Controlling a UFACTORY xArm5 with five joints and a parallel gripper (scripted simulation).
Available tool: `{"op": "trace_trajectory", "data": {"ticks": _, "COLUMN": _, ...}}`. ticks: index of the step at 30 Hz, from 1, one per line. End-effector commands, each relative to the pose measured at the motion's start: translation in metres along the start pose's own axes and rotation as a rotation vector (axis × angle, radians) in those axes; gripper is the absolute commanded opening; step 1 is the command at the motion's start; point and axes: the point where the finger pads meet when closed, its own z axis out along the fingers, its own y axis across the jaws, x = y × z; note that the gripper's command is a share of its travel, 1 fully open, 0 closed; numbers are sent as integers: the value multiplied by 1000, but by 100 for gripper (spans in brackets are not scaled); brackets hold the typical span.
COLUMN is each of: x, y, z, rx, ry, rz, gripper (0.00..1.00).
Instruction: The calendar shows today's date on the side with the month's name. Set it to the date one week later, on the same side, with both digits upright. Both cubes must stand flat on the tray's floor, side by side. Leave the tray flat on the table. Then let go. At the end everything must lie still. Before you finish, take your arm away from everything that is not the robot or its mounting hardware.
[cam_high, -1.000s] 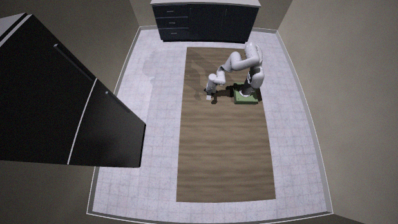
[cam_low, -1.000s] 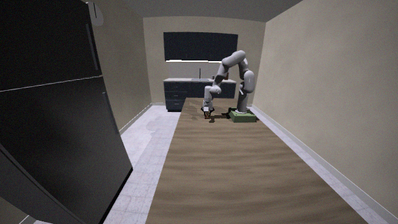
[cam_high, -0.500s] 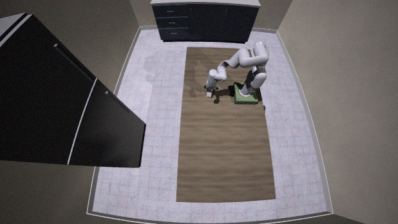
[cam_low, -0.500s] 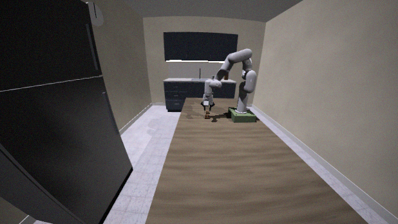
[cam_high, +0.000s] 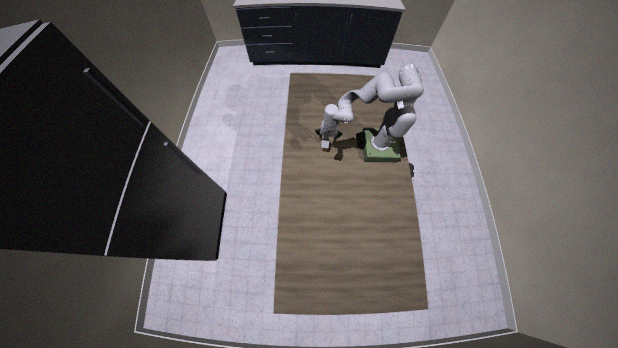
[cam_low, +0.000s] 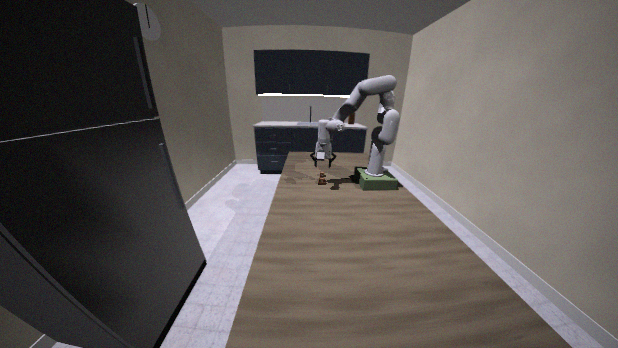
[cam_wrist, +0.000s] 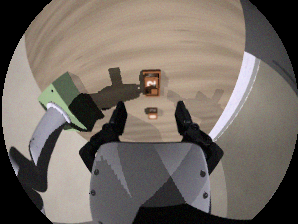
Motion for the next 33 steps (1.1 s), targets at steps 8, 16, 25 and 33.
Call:
{"op": "trace_trajectory", "data": {"ticks": 8, "x": 0, "y": 1, "z": -2, "rx": -4, "ry": 1, "rz": 0, "gripper": 100}}
{"op": "trace_trajectory", "data": {"ticks": 16, "x": -9, "y": 3, "z": 0, "rx": -4, "ry": 1, "rz": 0, "gripper": 100}}
{"op": "trace_trajectory", "data": {"ticks": 25, "x": -97, "y": 6, "z": 16, "rx": -4, "ry": 1, "rz": -3, "gripper": 100}}
{"op": "trace_trajectory", "data": {"ticks": 33, "x": -123, "y": 3, "z": 21, "rx": -4, "ry": 1, "rz": -3, "gripper": 47}}
